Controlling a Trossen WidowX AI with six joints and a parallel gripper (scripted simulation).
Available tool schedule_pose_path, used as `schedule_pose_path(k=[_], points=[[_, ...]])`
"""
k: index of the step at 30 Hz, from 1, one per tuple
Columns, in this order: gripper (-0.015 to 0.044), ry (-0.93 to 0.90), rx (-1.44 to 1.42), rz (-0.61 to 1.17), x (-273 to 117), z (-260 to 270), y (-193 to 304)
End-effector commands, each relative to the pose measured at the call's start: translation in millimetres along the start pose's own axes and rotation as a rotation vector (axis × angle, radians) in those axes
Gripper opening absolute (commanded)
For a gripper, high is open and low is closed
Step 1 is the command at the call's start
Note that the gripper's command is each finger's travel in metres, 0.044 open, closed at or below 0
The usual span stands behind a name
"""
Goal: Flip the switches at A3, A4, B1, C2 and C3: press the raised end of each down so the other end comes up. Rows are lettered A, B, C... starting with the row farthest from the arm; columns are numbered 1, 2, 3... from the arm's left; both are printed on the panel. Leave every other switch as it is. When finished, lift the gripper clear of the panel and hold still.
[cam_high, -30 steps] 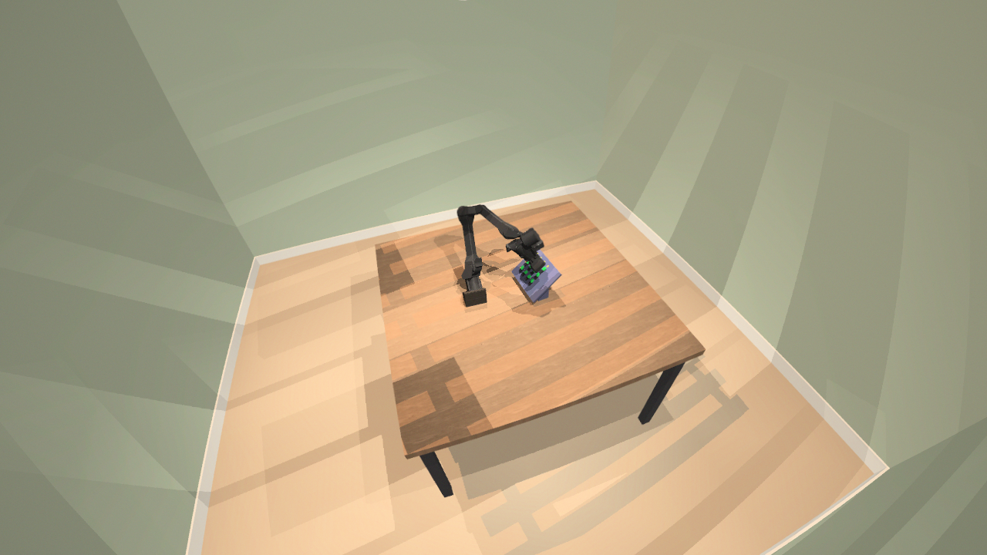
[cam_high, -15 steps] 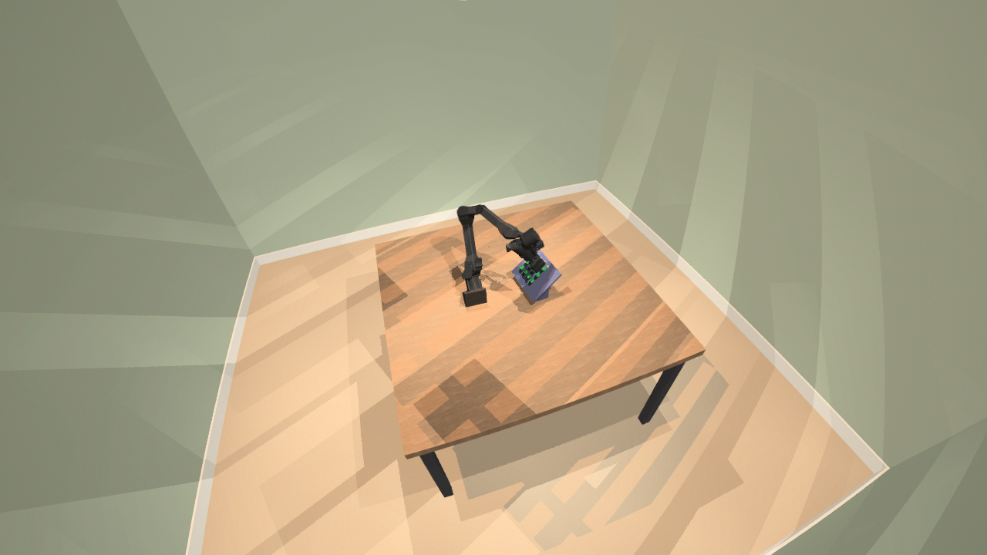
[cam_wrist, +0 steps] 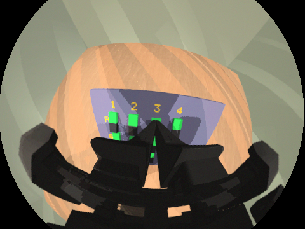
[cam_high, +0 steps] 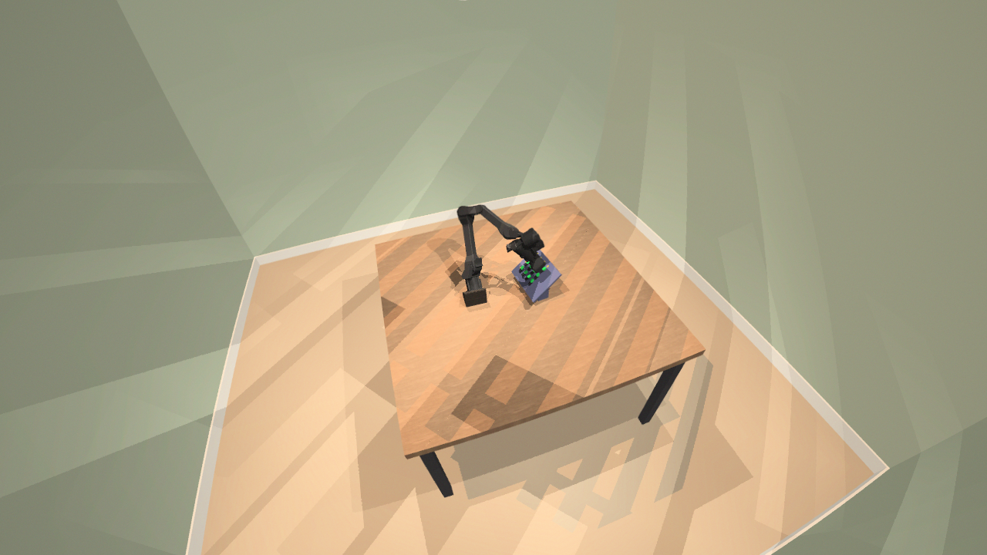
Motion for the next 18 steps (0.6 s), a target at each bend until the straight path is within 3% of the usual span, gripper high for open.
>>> schedule_pose_path(k=[1, 18], points=[[0.0000, 0.002, 0.008, 0.004, 1.5, -0.4, 1.8], [0.0000, 0.002, 0.008, 0.004, 3.8, -0.3, 1.7]])
Point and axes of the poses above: the point midway between the two fingers, 35 mm back from their tips, its own x axis out along the fingers, its own z axis across the jaws, y = z × x, the point moved 9 cm from there along -x, back along the fingers
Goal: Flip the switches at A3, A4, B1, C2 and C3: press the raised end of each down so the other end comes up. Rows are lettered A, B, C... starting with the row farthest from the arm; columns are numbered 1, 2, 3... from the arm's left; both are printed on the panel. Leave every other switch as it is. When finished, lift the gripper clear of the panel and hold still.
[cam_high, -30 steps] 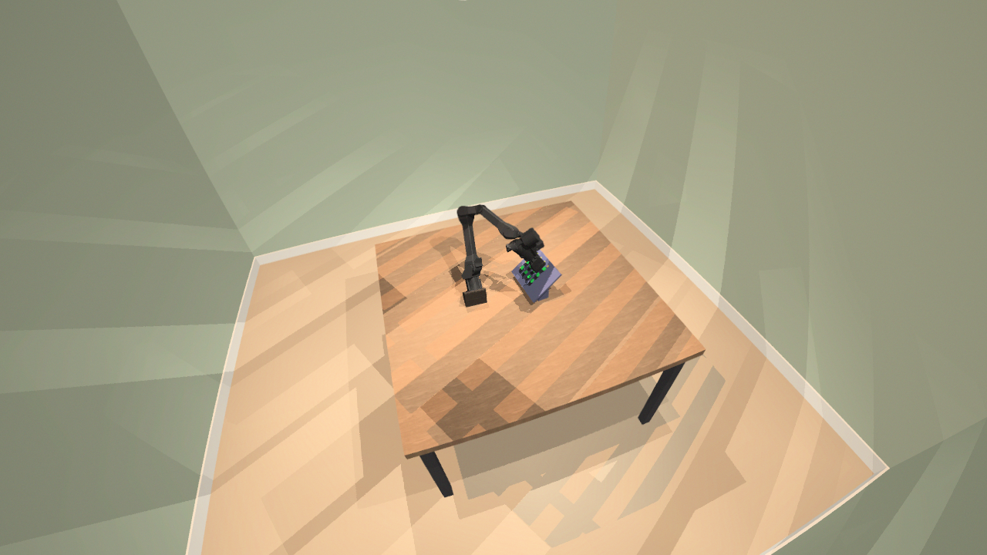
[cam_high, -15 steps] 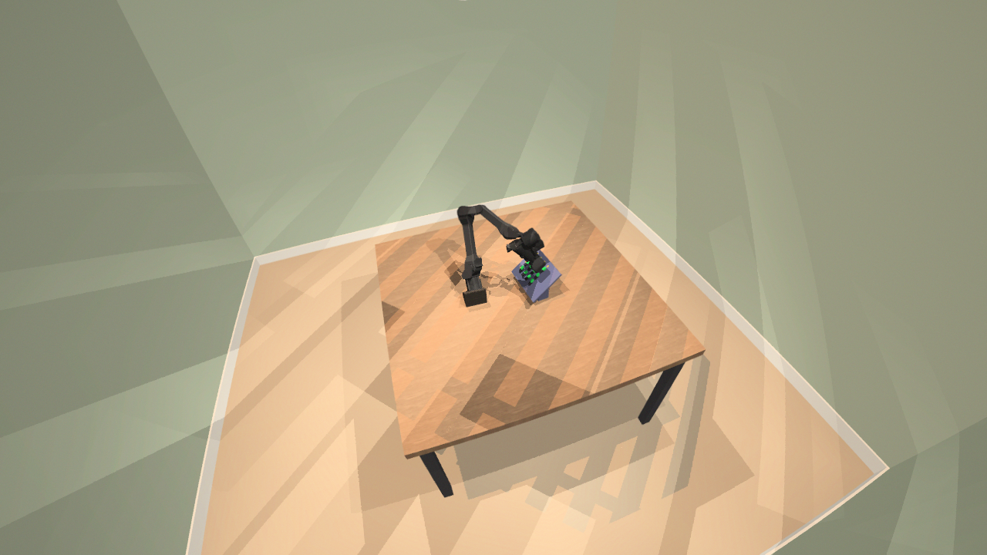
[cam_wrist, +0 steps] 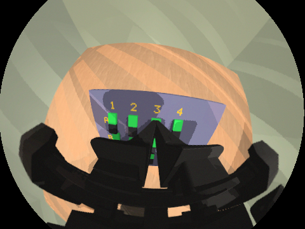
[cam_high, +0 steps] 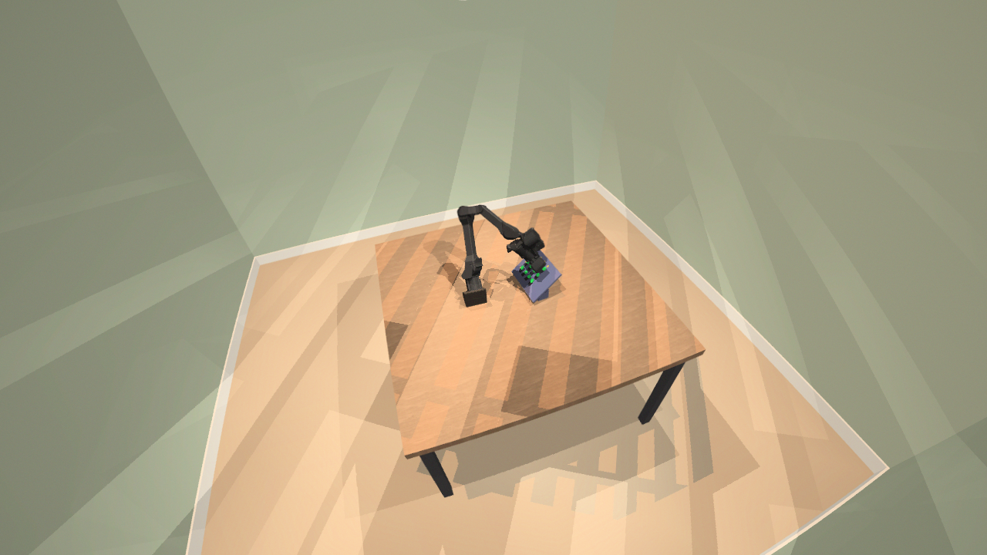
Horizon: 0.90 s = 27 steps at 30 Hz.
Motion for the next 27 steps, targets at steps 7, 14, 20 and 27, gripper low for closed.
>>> schedule_pose_path(k=[7, 14, 20, 27], points=[[0.0000, 0.003, 0.009, 0.006, 3, 0, 2], [0.0000, 0.008, 0.005, -0.001, -30, -3, 3], [0.0000, 0.005, 0.011, -0.017, -63, -1, 7], [0.0000, 0.007, 0.010, -0.017, -63, -18, 16]])
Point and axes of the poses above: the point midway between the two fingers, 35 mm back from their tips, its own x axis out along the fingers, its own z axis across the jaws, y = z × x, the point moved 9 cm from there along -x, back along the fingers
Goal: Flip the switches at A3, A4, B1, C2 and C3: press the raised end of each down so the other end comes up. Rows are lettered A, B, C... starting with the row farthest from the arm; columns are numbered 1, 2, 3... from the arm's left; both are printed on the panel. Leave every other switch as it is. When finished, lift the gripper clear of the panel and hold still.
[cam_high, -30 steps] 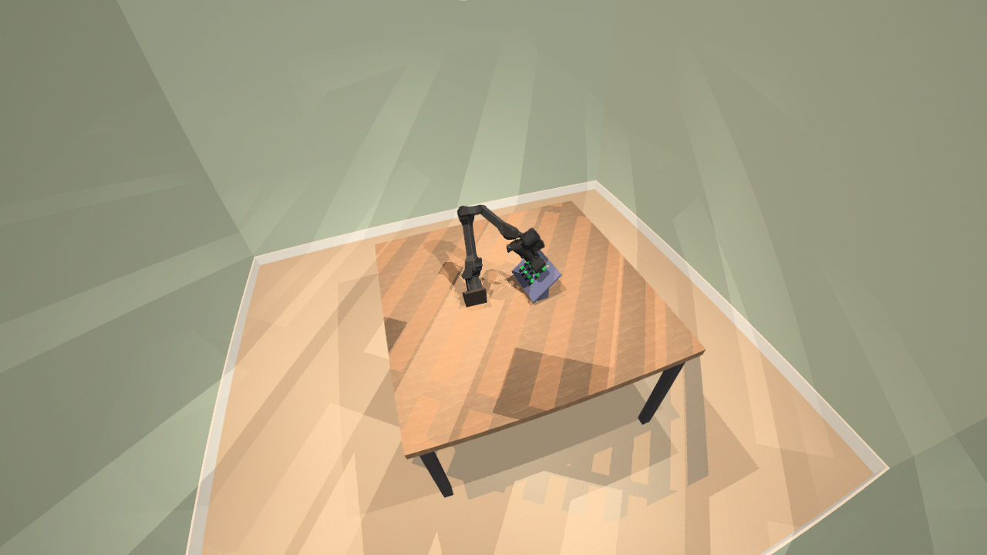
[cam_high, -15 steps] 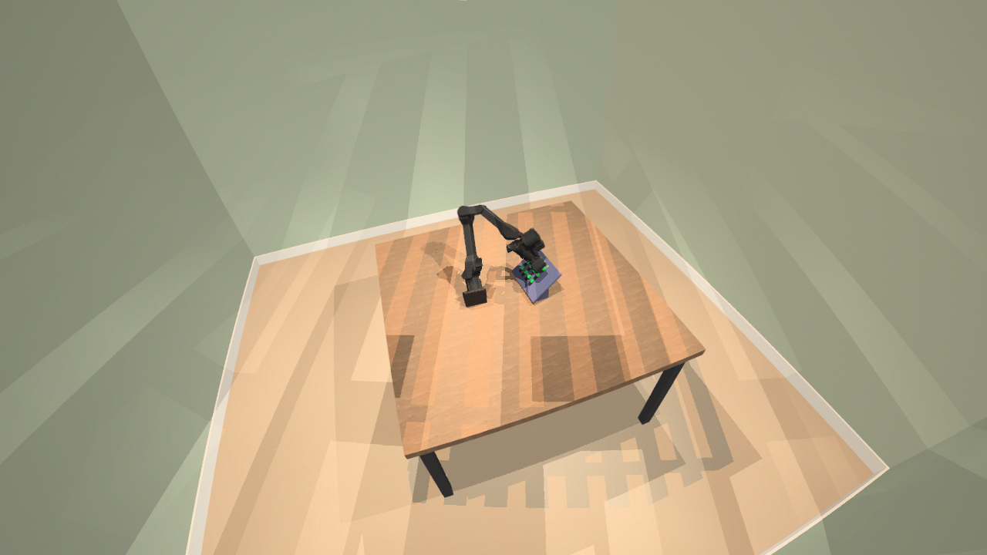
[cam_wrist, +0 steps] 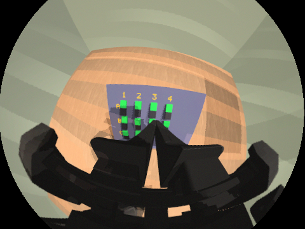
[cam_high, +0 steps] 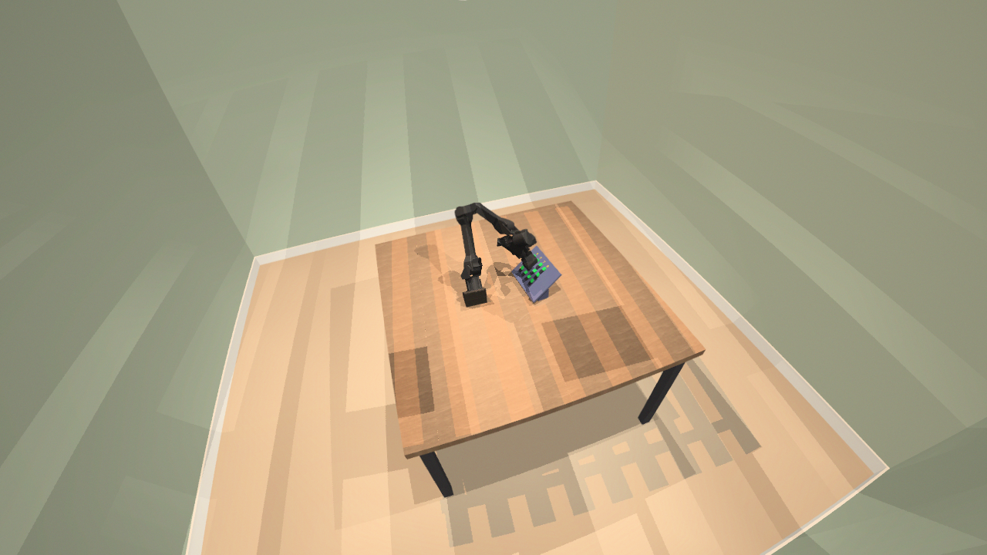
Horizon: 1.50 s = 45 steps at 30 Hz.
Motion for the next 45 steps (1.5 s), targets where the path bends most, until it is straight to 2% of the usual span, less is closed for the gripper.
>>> schedule_pose_path(k=[1, 7, 13, 45], points=[[0.0000, 0.001, -0.002, -0.004, -4, -23, 11], [0.0000, 0.001, -0.002, -0.006, -2, -31, 16], [0.0000, 0.000, -0.002, -0.032, 31, -31, 18], [0.0000, -0.002, -0.003, -0.034, 55, -30, 18]])
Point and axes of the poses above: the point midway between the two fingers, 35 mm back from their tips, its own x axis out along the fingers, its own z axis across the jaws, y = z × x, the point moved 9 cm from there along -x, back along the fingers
